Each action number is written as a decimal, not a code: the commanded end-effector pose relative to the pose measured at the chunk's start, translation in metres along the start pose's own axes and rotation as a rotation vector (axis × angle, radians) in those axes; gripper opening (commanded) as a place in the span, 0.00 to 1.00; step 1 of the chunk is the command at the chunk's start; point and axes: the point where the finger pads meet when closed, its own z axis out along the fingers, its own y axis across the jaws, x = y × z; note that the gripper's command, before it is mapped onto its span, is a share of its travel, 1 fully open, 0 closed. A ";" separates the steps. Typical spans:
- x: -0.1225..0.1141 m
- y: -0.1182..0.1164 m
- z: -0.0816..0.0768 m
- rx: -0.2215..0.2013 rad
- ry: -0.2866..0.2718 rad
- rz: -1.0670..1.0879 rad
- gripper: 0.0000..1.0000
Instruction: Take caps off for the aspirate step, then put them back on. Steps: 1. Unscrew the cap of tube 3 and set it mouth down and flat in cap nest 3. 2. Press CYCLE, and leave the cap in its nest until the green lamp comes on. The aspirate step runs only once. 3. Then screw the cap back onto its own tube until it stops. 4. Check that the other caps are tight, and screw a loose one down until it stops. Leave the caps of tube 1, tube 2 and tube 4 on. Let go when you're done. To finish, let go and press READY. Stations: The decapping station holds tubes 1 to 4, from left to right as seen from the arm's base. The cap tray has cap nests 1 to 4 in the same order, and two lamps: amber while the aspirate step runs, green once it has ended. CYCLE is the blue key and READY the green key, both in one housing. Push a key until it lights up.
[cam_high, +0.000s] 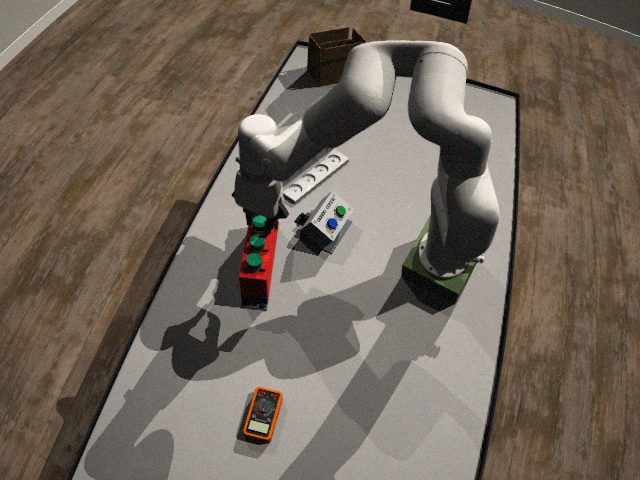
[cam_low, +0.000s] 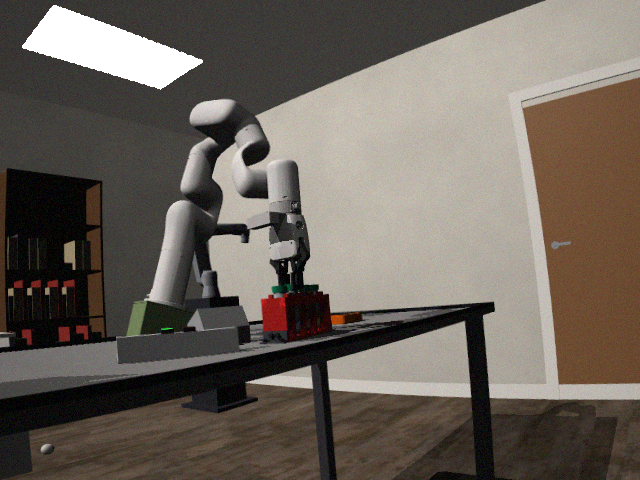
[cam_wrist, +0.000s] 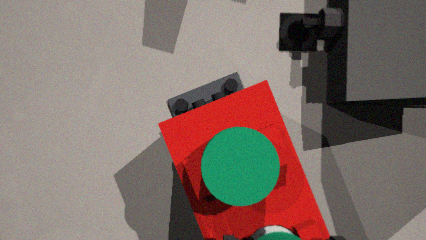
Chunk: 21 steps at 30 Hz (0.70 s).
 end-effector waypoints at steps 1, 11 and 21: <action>0.000 -0.002 -0.002 0.005 -0.002 0.001 0.46; 0.000 -0.002 -0.003 0.005 -0.001 -0.359 0.46; 0.000 -0.002 -0.003 0.005 0.000 -0.679 0.46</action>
